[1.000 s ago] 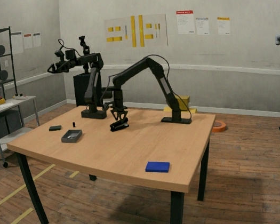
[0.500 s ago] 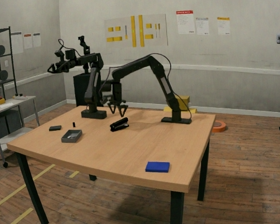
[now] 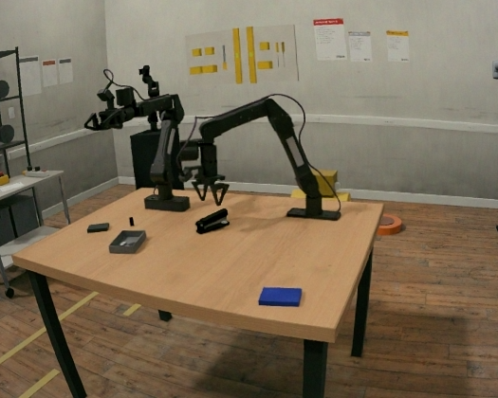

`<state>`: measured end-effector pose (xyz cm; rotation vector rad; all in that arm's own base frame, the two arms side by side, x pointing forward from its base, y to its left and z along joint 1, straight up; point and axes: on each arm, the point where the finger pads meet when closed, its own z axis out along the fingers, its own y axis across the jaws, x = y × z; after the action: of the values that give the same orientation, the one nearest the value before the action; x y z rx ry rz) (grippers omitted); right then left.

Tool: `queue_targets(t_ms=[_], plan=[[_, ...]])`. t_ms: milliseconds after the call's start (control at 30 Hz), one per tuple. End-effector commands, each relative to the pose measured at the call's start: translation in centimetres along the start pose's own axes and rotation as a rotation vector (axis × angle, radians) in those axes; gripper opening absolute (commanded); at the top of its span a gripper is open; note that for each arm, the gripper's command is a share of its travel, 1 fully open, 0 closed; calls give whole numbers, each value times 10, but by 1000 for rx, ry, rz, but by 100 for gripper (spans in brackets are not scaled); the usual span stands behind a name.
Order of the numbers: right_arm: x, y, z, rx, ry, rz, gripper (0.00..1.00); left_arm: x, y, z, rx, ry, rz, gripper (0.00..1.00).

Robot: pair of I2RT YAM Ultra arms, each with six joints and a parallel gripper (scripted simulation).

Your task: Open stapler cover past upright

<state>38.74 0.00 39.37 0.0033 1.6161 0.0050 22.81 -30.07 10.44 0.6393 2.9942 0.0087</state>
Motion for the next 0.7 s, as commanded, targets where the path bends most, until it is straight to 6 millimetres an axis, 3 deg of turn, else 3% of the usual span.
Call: queue_targets(t_ms=[0, 133, 200, 367, 667], plan=[[-17, 1, -7, 1, -55, -5, 100, -17, 30, -28, -51, -167, -17, 100], [-17, 1, -7, 1, -55, -5, 100, -20, 73, -65, -93, -339, -53, 100], [-17, 1, -7, 1, -55, -5, 100, -20, 73, -65, -93, -339, -53, 100], [-17, 1, -7, 1, -55, -5, 100, -29, 128, -121, -134, -602, -90, 100], [-17, 1, -7, 1, -55, -5, 100, -38, 197, -194, -161, -953, -145, 100]])
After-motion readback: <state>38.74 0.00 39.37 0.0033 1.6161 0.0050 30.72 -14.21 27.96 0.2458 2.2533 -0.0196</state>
